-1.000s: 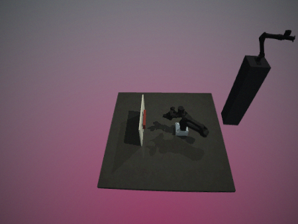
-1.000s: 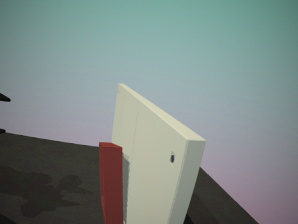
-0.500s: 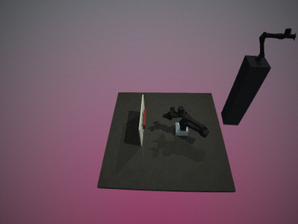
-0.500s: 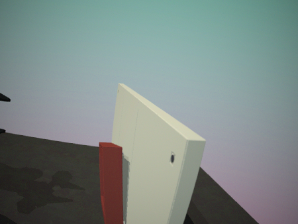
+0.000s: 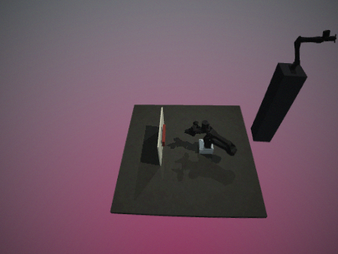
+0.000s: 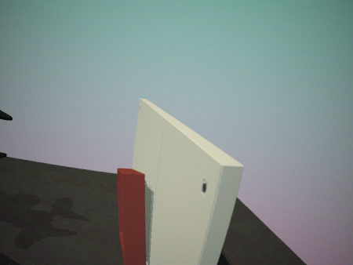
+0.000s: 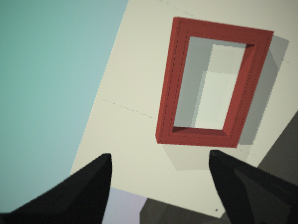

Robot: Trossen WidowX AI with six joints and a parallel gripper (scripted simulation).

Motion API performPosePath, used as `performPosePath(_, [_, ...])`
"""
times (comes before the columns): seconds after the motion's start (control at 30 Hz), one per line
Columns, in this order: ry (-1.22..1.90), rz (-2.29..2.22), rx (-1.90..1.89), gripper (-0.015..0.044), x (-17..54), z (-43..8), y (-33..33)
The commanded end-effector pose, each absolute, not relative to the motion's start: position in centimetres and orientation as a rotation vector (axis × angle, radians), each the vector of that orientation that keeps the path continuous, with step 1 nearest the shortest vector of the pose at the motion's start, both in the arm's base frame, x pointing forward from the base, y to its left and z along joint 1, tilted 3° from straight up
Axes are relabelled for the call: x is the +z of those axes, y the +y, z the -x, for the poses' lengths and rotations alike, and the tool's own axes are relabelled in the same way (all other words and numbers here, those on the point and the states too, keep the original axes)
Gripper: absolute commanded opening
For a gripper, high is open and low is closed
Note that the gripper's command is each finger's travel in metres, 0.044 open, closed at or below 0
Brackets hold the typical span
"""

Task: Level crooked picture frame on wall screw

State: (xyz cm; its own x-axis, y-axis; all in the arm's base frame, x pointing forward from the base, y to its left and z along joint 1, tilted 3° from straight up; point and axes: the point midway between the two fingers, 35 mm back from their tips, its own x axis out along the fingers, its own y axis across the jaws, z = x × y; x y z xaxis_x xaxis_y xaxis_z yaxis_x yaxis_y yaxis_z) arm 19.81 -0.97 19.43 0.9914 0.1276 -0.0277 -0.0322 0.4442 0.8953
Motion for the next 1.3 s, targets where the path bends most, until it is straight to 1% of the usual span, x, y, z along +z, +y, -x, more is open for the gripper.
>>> performPosePath(0.0, [0.099, -1.102, 0.102, 0.0260, 19.4, -19.8, -0.9])
performPosePath(1.07, [0.099, -1.102, 0.102, 0.0260, 19.4, -19.8, -0.9])
performPosePath(1.27, [0.084, -1.142, 0.086, 0.0260, 19.1, -22.2, -1.6])
